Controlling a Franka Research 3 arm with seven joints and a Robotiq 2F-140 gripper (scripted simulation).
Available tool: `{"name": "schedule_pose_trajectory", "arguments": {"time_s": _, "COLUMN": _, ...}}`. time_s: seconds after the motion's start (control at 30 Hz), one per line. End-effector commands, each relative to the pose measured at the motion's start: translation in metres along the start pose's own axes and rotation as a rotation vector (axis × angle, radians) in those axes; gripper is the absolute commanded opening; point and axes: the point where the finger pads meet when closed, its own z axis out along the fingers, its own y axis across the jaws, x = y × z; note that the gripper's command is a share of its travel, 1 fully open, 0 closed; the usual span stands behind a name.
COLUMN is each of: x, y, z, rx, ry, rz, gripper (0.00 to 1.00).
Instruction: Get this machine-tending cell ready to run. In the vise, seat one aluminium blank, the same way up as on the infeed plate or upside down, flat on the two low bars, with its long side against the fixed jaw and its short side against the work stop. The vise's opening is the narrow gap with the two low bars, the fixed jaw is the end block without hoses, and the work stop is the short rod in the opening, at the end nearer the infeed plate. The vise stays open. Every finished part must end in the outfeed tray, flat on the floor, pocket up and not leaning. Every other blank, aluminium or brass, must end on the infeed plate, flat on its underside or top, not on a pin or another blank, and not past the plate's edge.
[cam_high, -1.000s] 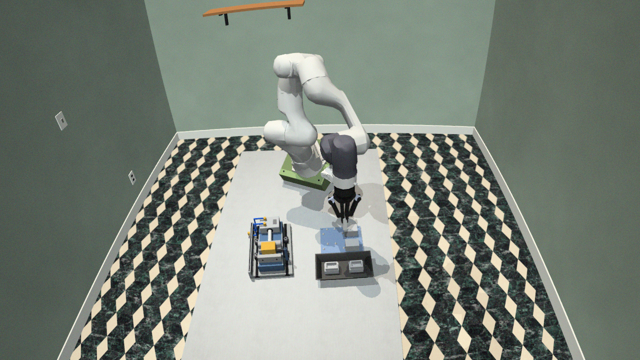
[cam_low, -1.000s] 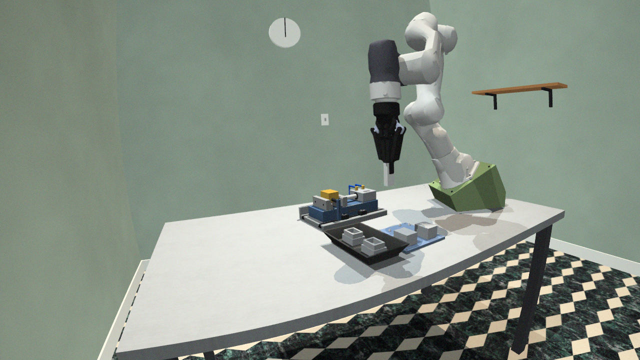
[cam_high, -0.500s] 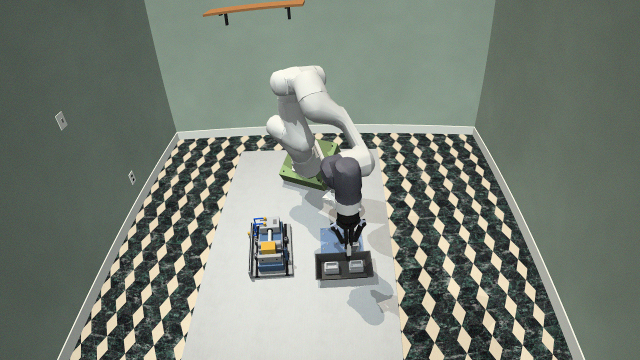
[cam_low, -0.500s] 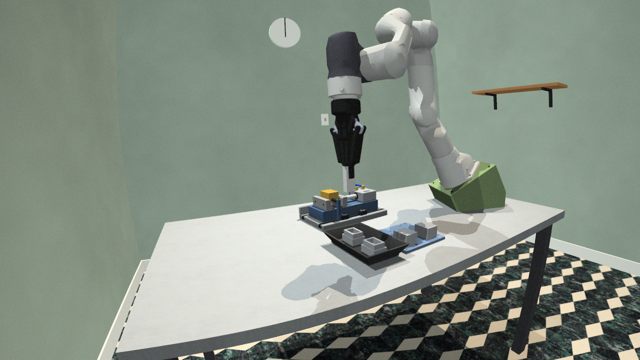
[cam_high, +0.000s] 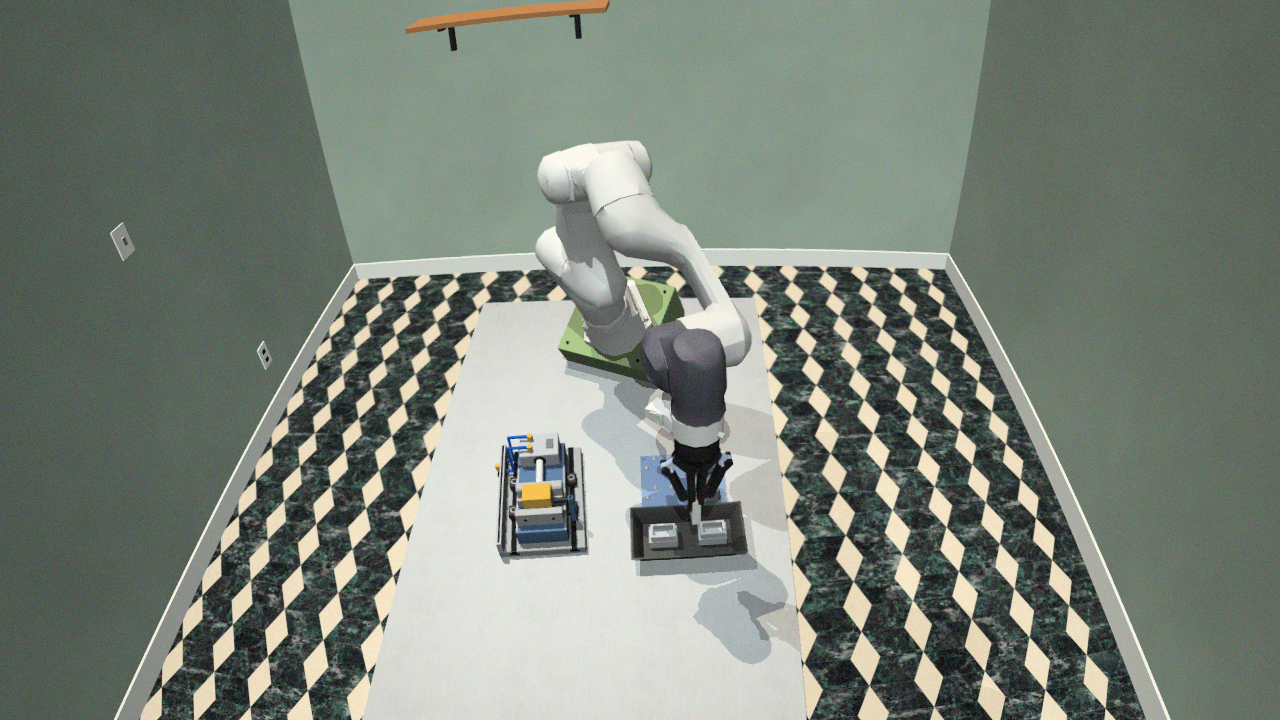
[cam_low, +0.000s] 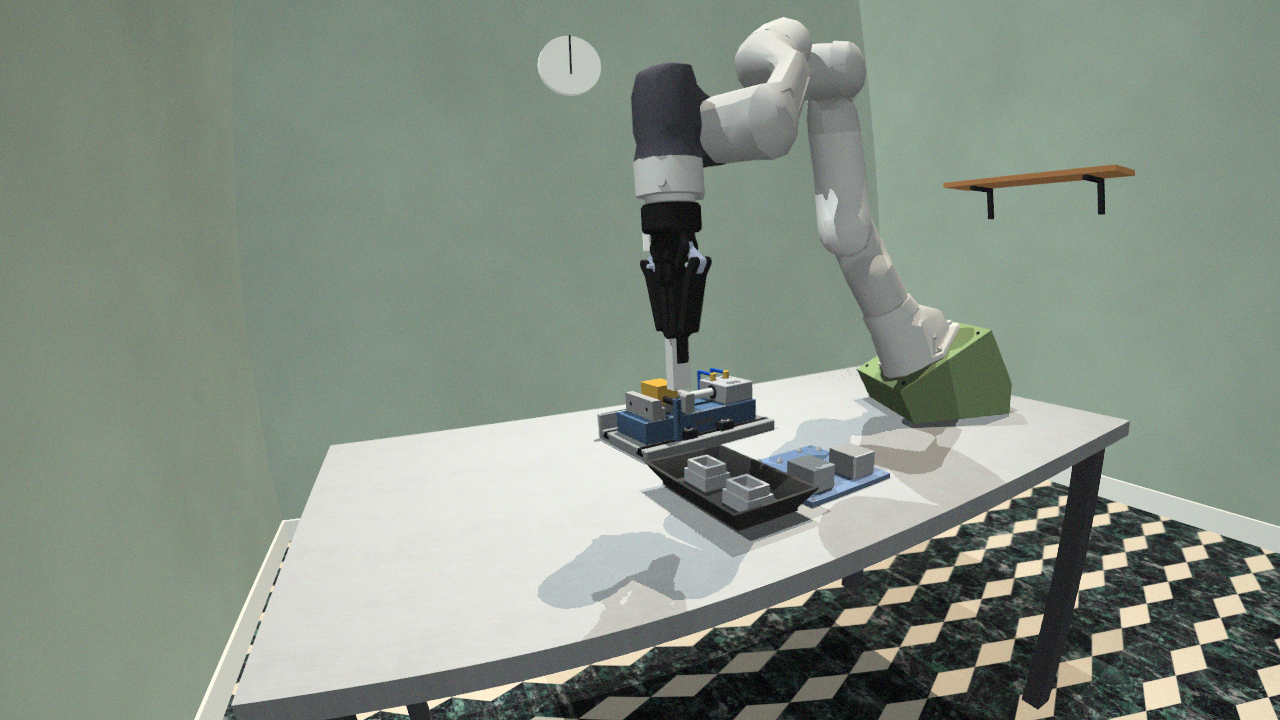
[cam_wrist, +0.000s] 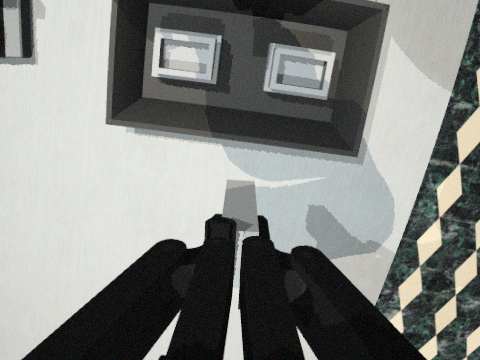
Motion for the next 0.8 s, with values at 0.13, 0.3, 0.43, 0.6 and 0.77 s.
{"name": "schedule_pose_trajectory", "arguments": {"time_s": 0.13, "x": 0.001, "y": -0.001, "z": 0.009, "rx": 0.004, "ry": 0.006, "rz": 0.010, "gripper": 0.00}}
{"name": "schedule_pose_trajectory", "arguments": {"time_s": 0.3, "x": 0.001, "y": -0.001, "z": 0.014, "rx": 0.004, "ry": 0.006, "rz": 0.010, "gripper": 0.00}}
{"name": "schedule_pose_trajectory", "arguments": {"time_s": 0.43, "x": 0.001, "y": -0.001, "z": 0.023, "rx": 0.004, "ry": 0.006, "rz": 0.010, "gripper": 0.00}}
{"name": "schedule_pose_trajectory", "arguments": {"time_s": 0.6, "x": 0.001, "y": -0.001, "z": 0.033, "rx": 0.004, "ry": 0.006, "rz": 0.010, "gripper": 0.00}}
{"name": "schedule_pose_trajectory", "arguments": {"time_s": 0.77, "x": 0.001, "y": -0.001, "z": 0.041, "rx": 0.004, "ry": 0.006, "rz": 0.010, "gripper": 0.00}}
